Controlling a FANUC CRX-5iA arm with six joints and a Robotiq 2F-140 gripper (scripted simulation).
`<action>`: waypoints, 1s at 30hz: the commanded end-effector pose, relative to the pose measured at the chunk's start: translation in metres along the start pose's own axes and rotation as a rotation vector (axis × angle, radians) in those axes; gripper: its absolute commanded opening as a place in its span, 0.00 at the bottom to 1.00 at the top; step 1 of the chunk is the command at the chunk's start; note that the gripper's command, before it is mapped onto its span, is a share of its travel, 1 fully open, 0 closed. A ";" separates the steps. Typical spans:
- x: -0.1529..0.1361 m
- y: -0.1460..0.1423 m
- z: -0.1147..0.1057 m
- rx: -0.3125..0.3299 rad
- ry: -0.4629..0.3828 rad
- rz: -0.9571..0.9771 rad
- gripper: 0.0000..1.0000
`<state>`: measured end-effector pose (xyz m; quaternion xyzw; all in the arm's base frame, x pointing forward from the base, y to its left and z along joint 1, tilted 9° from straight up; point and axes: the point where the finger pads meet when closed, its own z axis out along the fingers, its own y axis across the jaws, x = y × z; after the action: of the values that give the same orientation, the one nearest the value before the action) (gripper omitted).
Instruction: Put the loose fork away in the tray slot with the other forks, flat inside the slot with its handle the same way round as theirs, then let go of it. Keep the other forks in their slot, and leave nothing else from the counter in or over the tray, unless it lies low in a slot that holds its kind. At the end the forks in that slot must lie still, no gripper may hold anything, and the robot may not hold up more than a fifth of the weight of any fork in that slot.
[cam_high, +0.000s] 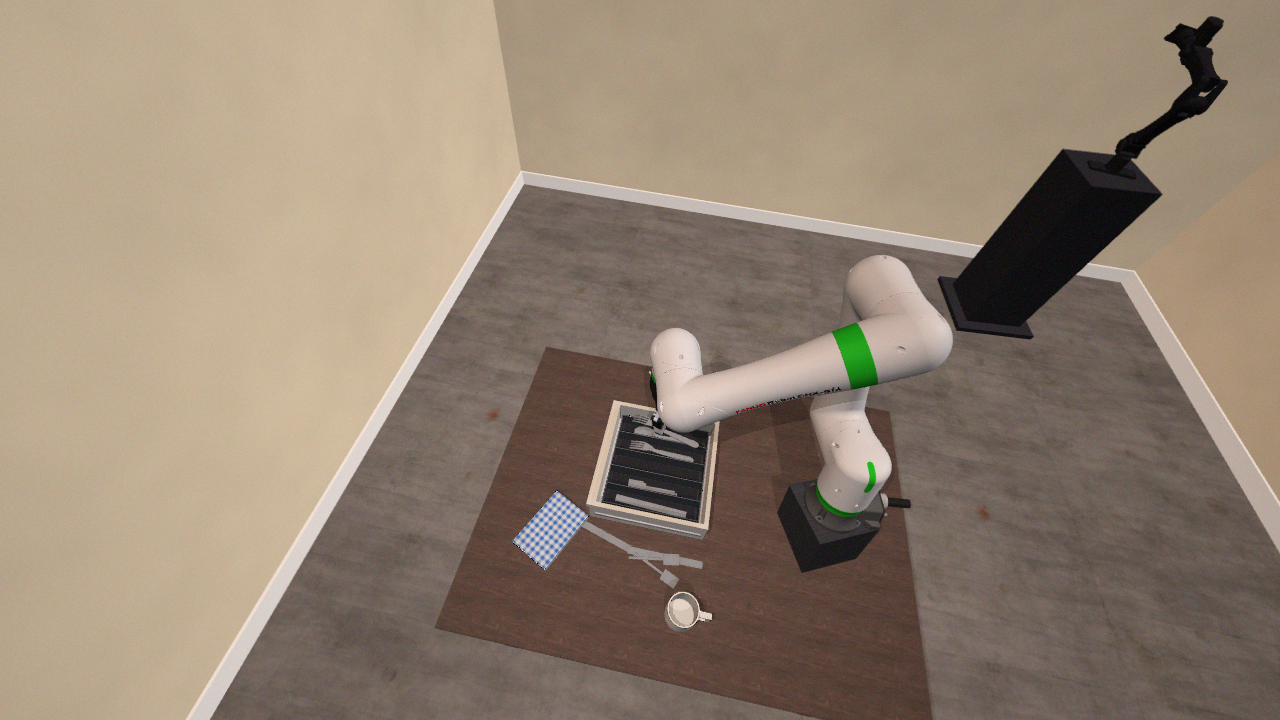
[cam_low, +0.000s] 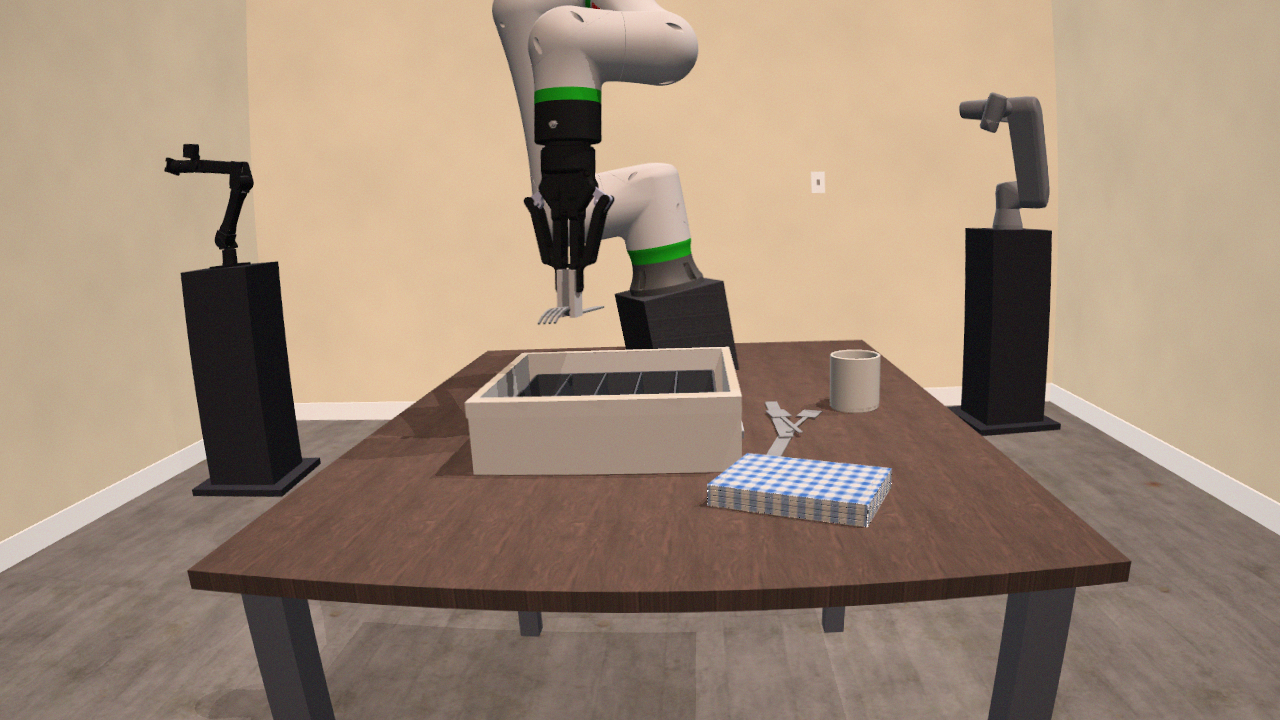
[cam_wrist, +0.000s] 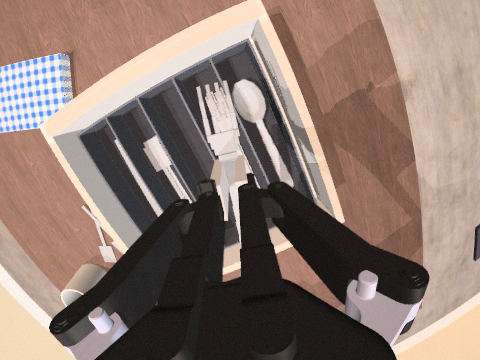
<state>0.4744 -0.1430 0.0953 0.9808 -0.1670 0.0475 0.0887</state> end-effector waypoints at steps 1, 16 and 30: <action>0.000 0.000 0.000 0.033 -0.015 -0.213 0.01; 0.000 0.000 0.000 0.033 -0.015 -0.213 0.01; 0.000 0.000 0.003 0.034 -0.015 -0.230 0.01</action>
<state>0.4745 -0.1434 0.0930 0.9950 -0.0561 0.0324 0.0758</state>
